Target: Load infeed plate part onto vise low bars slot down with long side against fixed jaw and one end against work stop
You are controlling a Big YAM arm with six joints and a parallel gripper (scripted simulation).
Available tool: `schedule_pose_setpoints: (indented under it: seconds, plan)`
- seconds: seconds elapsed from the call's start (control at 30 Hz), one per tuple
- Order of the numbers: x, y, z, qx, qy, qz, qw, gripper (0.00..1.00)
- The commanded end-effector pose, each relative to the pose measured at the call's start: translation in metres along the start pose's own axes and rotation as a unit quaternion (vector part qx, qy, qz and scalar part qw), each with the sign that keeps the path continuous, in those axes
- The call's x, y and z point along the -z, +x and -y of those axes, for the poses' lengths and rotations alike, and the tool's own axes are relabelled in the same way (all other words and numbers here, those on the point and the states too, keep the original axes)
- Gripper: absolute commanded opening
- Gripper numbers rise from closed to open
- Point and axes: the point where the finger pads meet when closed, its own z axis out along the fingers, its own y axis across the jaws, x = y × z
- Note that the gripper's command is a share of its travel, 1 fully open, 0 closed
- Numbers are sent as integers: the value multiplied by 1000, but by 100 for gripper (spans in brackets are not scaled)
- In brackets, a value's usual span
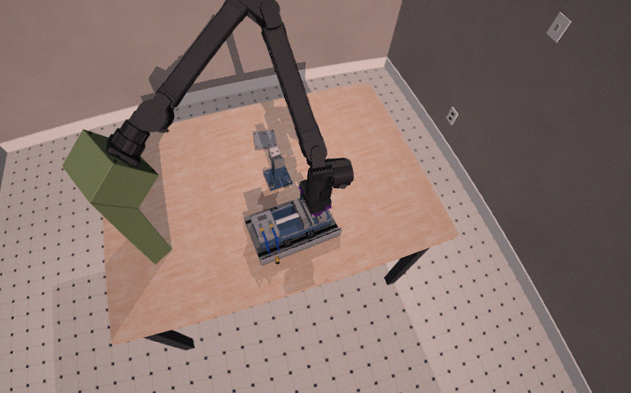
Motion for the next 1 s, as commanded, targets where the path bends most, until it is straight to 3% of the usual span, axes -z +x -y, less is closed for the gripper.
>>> schedule_pose_setpoints:
  seconds: [0.0, 0.97]
  plan:
    - [-8, -11, -5, 5, -3, 6, 1000, 0]
    - [-10, -11, -5, 6, -4, 7, 1000, 0]
